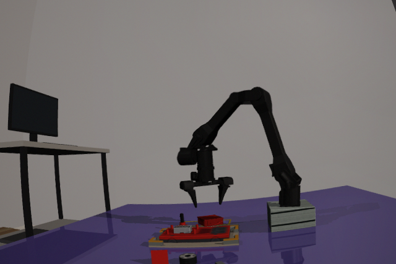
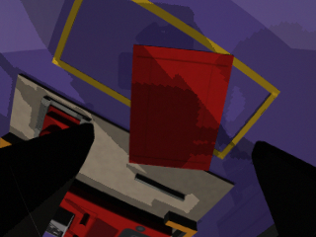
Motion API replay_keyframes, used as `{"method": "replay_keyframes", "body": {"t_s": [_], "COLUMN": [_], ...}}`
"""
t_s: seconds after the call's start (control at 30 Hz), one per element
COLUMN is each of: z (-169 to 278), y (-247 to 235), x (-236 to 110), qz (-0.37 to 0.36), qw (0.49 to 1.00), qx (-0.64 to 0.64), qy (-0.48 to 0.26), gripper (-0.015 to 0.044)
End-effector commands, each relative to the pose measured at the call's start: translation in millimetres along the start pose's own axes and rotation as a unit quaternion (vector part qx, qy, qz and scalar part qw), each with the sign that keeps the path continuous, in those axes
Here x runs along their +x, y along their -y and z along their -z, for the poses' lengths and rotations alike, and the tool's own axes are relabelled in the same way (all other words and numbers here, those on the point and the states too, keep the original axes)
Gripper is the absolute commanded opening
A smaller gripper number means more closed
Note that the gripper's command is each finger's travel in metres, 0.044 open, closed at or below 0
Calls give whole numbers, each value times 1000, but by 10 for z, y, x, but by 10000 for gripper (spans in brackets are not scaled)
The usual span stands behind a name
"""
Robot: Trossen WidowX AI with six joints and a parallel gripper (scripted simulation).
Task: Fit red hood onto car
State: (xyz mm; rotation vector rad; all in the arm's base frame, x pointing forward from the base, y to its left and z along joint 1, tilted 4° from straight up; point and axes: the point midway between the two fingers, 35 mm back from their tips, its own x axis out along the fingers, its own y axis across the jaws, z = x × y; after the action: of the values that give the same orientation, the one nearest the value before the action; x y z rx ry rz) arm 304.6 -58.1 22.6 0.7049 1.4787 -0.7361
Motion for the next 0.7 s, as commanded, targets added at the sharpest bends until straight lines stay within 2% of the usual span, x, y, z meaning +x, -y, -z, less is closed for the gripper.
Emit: {"method": "replay_keyframes", "body": {"t_s": [0.0,0.67], "z": [16,21], "y": [4,6], "x": [63,257], "qz": [1,1], "qw": [1000,1000], "qx": [2,2], "qy": [-5,-5], "gripper": [440,440]}}
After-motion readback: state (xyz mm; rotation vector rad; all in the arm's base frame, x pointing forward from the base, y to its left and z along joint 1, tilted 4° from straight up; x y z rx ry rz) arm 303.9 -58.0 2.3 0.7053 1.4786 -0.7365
